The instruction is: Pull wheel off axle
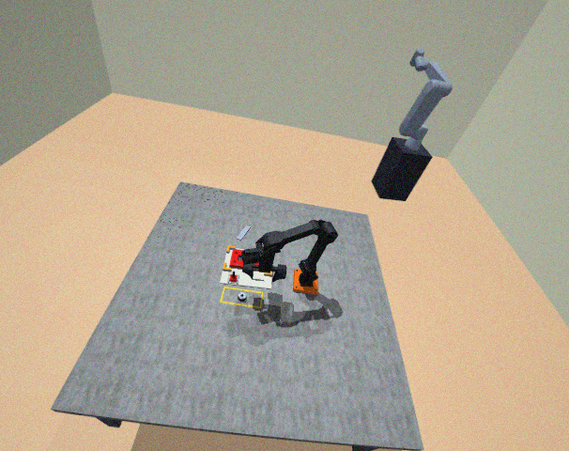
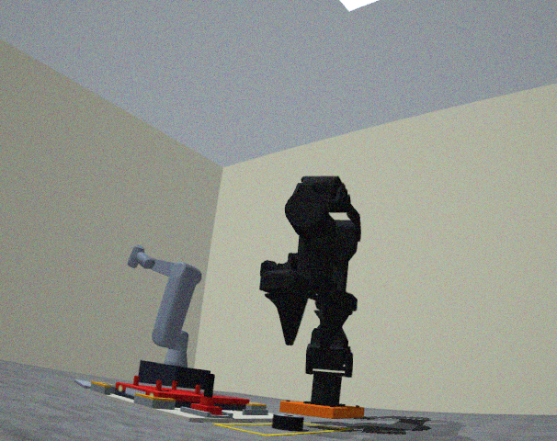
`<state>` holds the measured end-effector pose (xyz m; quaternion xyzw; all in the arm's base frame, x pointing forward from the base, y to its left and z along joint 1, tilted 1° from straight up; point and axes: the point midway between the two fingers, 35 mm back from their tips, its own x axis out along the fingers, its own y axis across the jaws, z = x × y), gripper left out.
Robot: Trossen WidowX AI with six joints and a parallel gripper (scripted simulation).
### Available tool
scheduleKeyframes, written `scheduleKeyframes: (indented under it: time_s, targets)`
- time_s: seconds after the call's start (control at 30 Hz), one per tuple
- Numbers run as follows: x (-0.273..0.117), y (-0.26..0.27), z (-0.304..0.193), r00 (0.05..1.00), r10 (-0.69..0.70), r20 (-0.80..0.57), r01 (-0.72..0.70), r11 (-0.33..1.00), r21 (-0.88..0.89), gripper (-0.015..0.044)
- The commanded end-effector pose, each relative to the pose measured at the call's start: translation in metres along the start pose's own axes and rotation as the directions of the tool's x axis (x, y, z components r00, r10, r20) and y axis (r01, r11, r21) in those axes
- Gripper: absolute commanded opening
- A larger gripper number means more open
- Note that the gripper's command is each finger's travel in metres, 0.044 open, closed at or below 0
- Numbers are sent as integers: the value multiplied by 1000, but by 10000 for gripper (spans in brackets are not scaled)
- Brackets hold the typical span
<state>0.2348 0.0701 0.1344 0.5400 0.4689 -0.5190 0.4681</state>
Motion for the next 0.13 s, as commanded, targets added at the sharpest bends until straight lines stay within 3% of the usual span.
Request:
scheduleKeyframes:
  time_s: [0.0,0.1]
  targets:
    - [0,-1,1,1000,-2,3,2,1000,-4,440]
    - [0,-1,1,1000,-2,3,2,1000,-4,440]
